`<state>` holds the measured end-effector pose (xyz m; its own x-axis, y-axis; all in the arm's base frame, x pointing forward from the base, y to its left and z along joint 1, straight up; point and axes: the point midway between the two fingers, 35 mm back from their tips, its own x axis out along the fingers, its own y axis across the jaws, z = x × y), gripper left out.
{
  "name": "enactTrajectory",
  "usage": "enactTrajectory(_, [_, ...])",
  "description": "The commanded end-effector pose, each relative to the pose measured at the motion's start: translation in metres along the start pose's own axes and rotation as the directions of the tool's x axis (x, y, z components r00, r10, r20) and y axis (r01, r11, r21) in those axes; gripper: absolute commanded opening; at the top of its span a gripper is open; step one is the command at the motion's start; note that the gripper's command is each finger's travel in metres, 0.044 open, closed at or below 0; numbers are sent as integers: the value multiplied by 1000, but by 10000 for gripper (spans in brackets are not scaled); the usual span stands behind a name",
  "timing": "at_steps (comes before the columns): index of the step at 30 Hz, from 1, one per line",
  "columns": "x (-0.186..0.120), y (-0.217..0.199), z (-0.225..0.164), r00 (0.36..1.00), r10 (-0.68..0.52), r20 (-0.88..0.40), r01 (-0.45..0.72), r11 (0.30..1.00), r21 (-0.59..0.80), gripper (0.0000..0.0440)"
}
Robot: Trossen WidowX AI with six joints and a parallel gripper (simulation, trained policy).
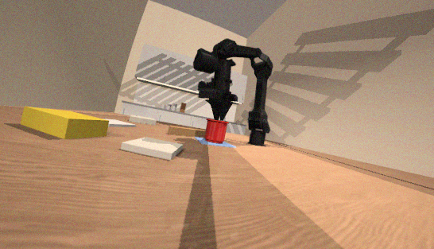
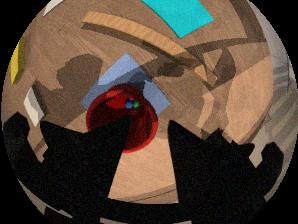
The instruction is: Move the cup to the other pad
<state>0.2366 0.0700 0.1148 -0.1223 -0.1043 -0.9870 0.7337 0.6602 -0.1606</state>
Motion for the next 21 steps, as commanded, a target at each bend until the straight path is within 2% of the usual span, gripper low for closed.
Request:
enactTrajectory(1, [13,-1,0,1000,-19,3,19,1000,-3,184])
enactTrajectory(13, [49,0,-4,999,-33,-5,33,997,-65,179])
enactTrajectory(21, [62,-1,-3,1000,-25,8,26,992,-127,1])
